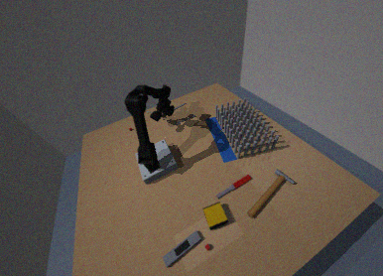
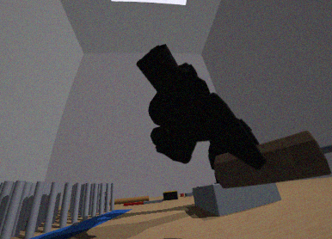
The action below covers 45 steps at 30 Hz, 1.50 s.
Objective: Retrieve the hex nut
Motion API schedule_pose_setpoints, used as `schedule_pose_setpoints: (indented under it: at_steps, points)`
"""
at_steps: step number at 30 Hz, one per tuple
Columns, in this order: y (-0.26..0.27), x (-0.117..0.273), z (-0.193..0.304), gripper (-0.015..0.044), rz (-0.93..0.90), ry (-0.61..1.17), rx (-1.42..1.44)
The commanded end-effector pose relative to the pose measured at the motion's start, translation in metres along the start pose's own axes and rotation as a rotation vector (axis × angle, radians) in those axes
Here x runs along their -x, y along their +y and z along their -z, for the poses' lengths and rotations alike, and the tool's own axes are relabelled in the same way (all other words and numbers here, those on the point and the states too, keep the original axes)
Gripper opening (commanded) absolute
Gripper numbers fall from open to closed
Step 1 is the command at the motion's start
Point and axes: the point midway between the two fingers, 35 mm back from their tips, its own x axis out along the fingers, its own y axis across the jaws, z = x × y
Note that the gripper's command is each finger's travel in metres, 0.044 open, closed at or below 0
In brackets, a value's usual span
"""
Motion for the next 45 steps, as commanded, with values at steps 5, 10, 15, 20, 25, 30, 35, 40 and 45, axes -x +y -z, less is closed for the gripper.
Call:
schedule_pose_setpoints:
  at_steps: [5, 10, 15, 20, 25, 30, 35, 40, 45]
  points:
    - [-0.002, -0.008, -0.004, 0.0000, 0.001, 0.008, -0.002]
    - [-0.003, -0.012, -0.007, 0.0000, 0.001, 0.008, -0.002]
    - [-0.004, -0.017, -0.010, 0.0000, 0.001, 0.008, -0.002]
    - [-0.005, -0.021, -0.013, 0.0000, 0.001, 0.008, -0.002]
    - [-0.007, -0.025, -0.016, 0.0000, 0.001, 0.008, -0.002]
    - [-0.008, -0.029, -0.019, 0.0000, 0.001, 0.008, -0.002]
    - [-0.010, -0.033, -0.022, 0.0000, 0.001, 0.008, -0.002]
    - [-0.011, -0.037, -0.025, 0.0000, 0.001, 0.008, -0.002]
    - [-0.013, -0.041, -0.028, 0.0000, 0.002, 0.008, -0.002]
